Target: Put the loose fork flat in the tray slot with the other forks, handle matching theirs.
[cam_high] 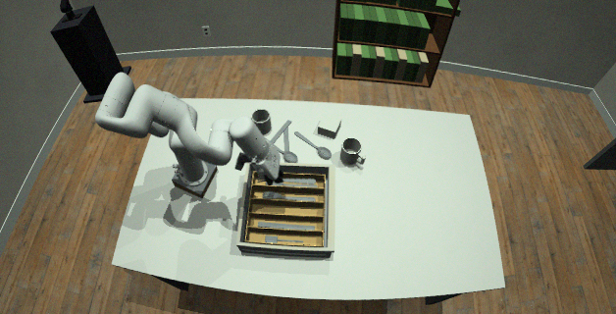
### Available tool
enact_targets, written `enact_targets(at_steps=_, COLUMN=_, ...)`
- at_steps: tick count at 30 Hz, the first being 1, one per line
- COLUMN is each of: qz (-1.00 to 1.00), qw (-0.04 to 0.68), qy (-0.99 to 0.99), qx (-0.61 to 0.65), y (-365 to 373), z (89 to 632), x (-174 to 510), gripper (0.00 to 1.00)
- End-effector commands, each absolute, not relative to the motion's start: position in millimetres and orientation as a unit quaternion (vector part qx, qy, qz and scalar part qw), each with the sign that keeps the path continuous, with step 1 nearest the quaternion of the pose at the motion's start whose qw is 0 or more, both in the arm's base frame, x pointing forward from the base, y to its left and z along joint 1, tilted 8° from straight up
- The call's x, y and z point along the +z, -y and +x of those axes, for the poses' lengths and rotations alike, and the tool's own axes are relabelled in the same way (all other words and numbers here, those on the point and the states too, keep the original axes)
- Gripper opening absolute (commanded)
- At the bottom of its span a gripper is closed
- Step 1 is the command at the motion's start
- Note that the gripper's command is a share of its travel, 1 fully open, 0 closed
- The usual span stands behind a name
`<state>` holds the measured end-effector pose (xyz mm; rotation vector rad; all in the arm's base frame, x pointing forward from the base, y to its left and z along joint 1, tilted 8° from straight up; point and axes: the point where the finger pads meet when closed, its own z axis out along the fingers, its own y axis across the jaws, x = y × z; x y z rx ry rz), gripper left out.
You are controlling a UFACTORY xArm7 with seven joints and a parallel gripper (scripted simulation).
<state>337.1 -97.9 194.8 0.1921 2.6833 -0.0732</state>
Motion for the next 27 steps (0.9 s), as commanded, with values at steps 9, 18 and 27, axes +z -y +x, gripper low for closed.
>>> enact_targets(at_steps=9, qz=0.070, qw=0.225, qy=-0.972, qx=-0.027, y=99.0, z=339.7, x=183.0, gripper=0.03)
enact_targets(at_steps=18, qz=0.070, qw=0.225, qy=-0.972, qx=-0.027, y=100.4, z=342.9, x=158.8, gripper=0.03)
enact_targets(at_steps=27, qz=0.070, qw=0.225, qy=-0.972, qx=-0.027, y=101.7, z=346.0, x=135.9, gripper=0.03)
